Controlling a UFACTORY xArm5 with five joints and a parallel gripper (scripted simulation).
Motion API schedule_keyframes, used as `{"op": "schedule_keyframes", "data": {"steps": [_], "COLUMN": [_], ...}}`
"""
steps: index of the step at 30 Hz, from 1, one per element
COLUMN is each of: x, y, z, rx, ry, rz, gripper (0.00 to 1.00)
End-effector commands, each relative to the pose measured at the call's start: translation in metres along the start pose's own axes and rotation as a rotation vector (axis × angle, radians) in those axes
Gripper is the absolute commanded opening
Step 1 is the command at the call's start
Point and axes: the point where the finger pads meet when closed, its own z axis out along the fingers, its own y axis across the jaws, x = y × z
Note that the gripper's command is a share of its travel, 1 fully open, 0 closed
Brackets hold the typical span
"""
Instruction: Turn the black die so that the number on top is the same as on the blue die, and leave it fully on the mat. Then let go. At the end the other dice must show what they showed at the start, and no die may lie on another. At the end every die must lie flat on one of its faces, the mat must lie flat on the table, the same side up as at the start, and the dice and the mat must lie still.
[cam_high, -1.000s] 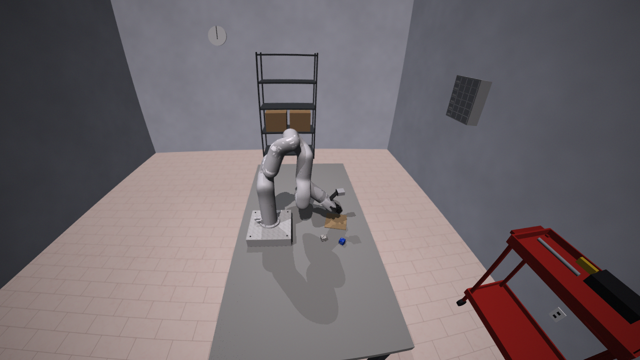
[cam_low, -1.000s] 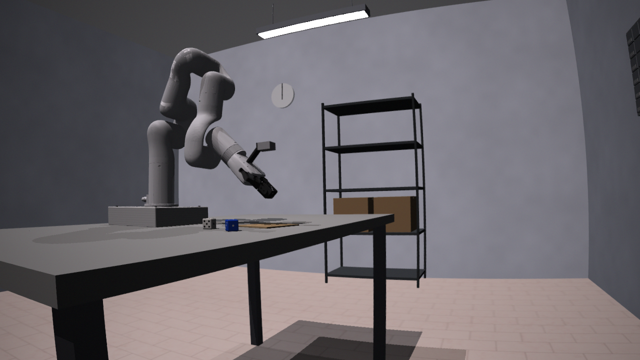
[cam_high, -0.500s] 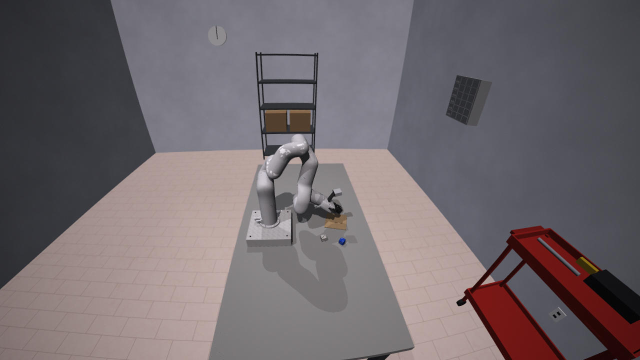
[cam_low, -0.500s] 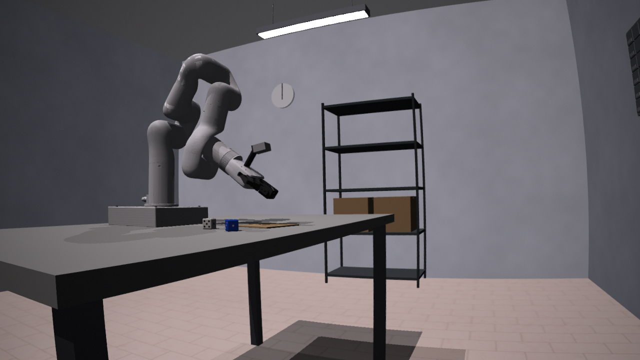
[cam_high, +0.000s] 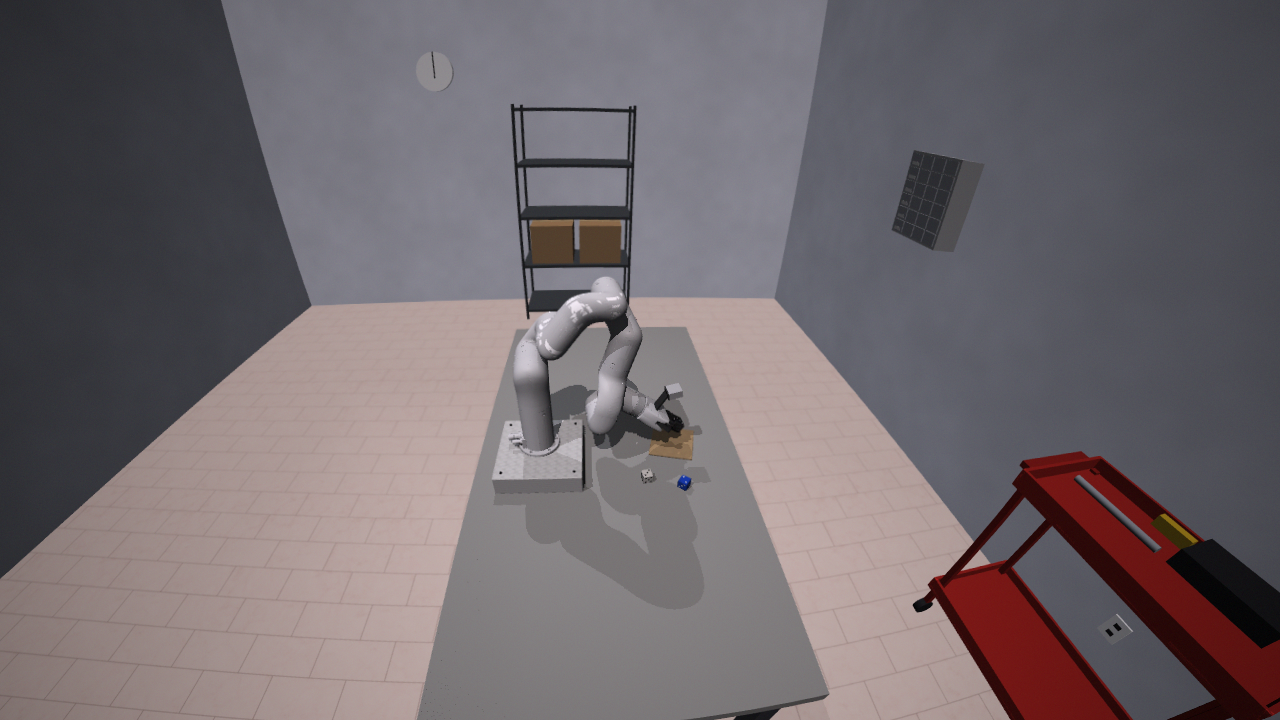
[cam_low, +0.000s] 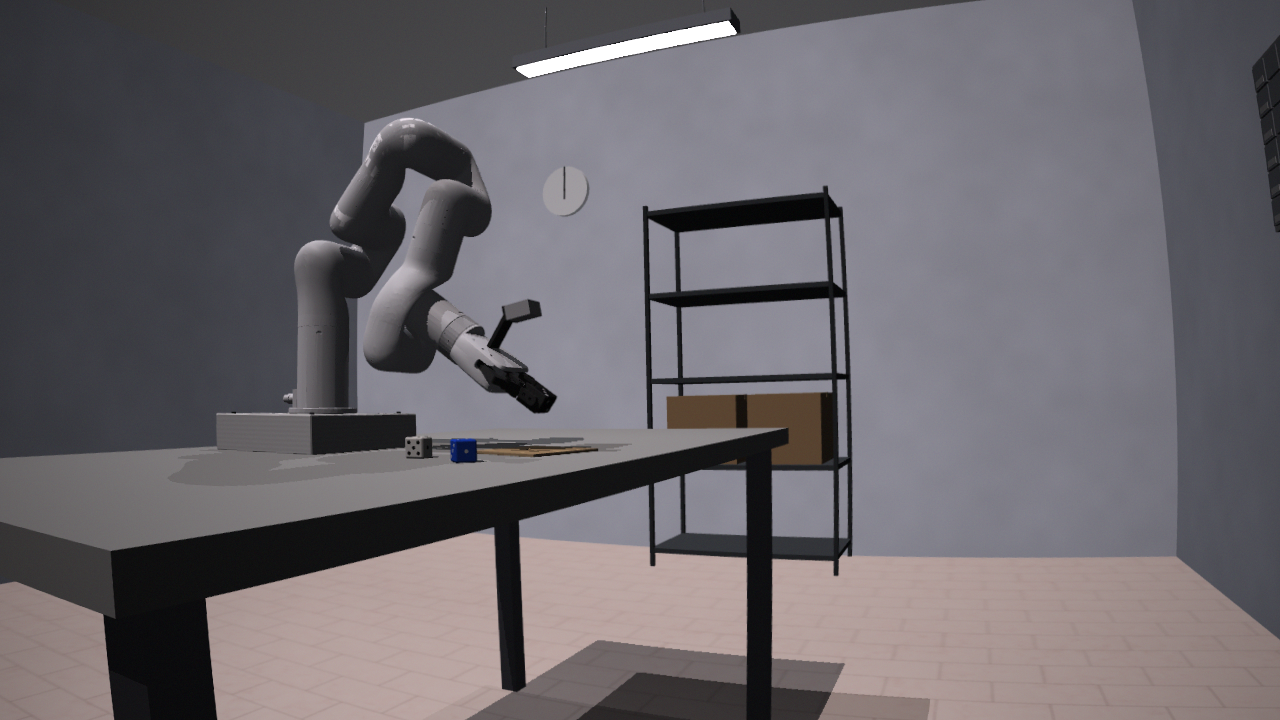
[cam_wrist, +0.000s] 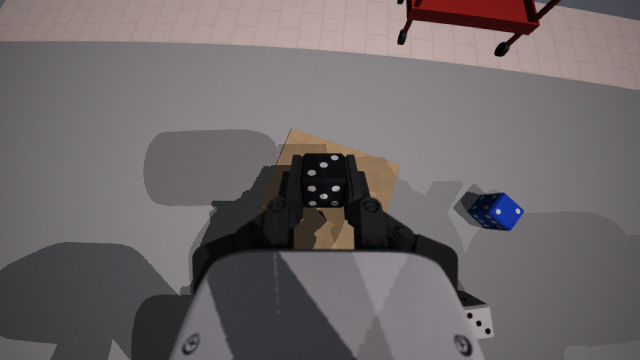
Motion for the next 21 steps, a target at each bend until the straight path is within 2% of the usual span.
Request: {"op": "schedule_keyframes", "data": {"steps": [1,12,21], "x": [-0.014,-0.031,-0.034], "y": [0.0,0.001,0.001], "z": [0.011,0.024,0.025], "rx": [0.0,0.0,0.0], "ry": [0.005,0.005,0.005], "rz": [0.0,0.0,0.0], "gripper": [0.27,0.27,0.27]}}
